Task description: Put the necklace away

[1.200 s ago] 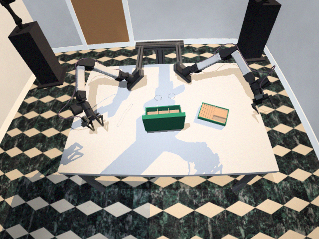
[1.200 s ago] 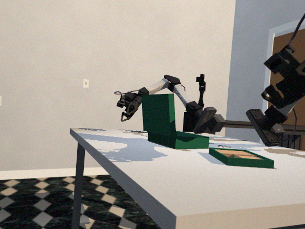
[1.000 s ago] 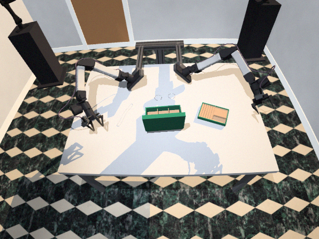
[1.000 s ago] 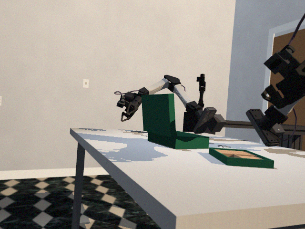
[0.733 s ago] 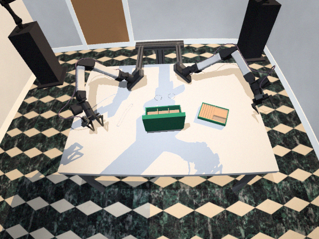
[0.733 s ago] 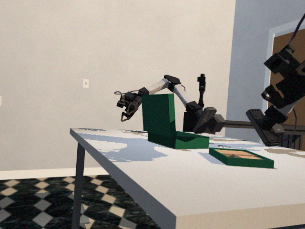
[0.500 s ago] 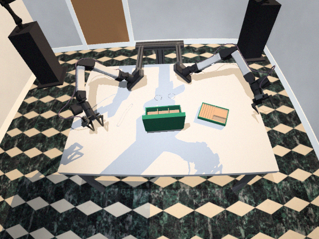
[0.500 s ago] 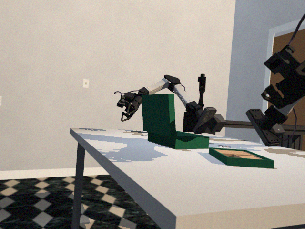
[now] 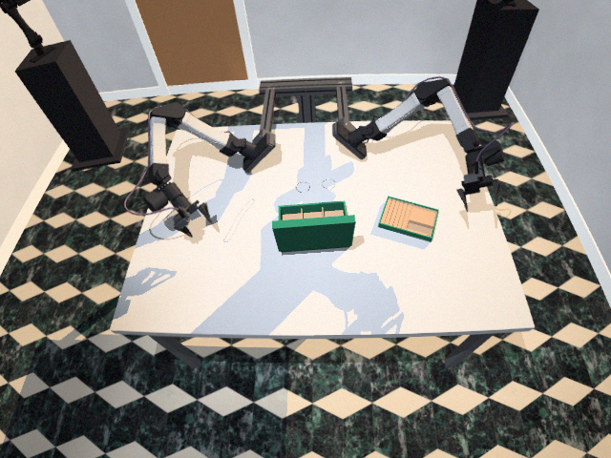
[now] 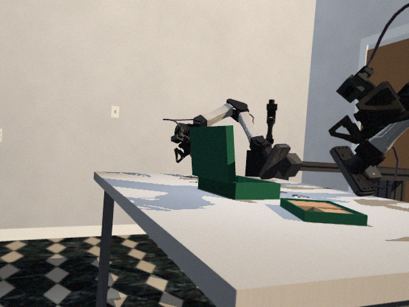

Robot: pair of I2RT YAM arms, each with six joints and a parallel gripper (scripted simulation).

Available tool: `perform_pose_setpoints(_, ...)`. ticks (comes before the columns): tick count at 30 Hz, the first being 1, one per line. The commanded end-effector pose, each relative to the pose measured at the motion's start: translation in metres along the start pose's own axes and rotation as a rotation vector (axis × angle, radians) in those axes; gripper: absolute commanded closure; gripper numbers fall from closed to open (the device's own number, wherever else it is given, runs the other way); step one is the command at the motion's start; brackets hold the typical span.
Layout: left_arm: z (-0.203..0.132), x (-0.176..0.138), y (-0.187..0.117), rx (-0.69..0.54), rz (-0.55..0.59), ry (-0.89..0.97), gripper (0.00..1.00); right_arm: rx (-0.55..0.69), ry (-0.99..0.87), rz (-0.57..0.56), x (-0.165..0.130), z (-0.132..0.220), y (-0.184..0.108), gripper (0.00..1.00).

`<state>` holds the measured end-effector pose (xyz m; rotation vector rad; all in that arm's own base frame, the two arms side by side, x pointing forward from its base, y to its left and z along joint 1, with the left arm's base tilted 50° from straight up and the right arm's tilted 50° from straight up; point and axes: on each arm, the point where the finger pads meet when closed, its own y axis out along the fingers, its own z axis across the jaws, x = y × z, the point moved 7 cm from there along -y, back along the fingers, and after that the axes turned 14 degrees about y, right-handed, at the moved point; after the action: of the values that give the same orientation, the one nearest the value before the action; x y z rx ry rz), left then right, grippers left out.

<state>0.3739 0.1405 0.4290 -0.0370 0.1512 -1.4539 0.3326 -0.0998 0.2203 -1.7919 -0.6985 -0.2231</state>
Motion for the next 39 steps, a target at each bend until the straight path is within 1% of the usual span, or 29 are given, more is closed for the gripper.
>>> perform_pose_setpoints(1,-0.028,0.035,-0.027,-0.133,-0.027,0.014,0.0,0.01,-0.241,0.116,-0.026,0.027,-0.023,0.0)
perform_pose_setpoints(7,-0.101,0.107,-0.06,-0.398,-0.116,-0.008,0.0,0.037,-0.547,0.294,-0.079,0.073,-0.046,0.0)
perform_pose_setpoints(11,-0.143,0.154,-0.074,-0.539,-0.183,-0.027,0.0,0.048,-0.669,0.366,-0.102,0.097,-0.056,0.0)
perform_pose_setpoints(13,-0.174,0.186,-0.077,-0.644,-0.233,-0.036,0.0,0.053,-0.724,0.396,-0.113,0.109,-0.06,0.0)
perform_pose_setpoints(15,-0.174,0.186,-0.077,-0.644,-0.233,-0.036,0.0,0.053,-0.724,0.396,-0.113,0.109,-0.06,0.0)
perform_pose_setpoints(17,-0.204,0.22,-0.079,-0.737,-0.289,-0.043,0.0,0.058,-0.774,0.418,-0.123,0.119,-0.063,0.0)
perform_pose_setpoints(20,-0.241,0.268,-0.089,-0.847,-0.392,-0.053,0.0,0.064,-0.833,0.437,-0.132,0.131,-0.067,0.0)
perform_pose_setpoints(24,-0.288,0.322,-0.103,-1.003,-0.506,-0.036,0.0,0.032,-0.822,0.439,-0.138,0.142,-0.065,0.0)
perform_pose_setpoints(28,-0.32,0.365,-0.111,-1.11,-0.585,-0.017,0.0,-0.057,-0.689,0.405,-0.139,0.148,-0.056,0.0)
perform_pose_setpoints(30,-0.337,0.38,-0.115,-1.164,-0.609,-0.004,0.0,-0.108,-0.592,0.391,-0.141,0.149,-0.05,0.0)
perform_pose_setpoints(32,-0.337,0.38,-0.115,-1.164,-0.609,-0.004,0.0,-0.108,-0.592,0.391,-0.141,0.149,-0.05,0.0)
perform_pose_setpoints(33,-0.344,0.387,-0.117,-1.187,-0.62,0.002,0.0,-0.137,-0.533,0.381,-0.143,0.15,-0.047,0.0)
perform_pose_setpoints(36,-0.365,0.403,-0.122,-1.248,-0.639,0.026,0.0,-0.213,-0.378,0.379,-0.15,0.152,-0.034,0.34)
perform_pose_setpoints(39,-0.378,0.413,-0.125,-1.284,-0.651,0.039,0.0,-0.278,-0.241,0.366,-0.156,0.153,-0.025,0.68)
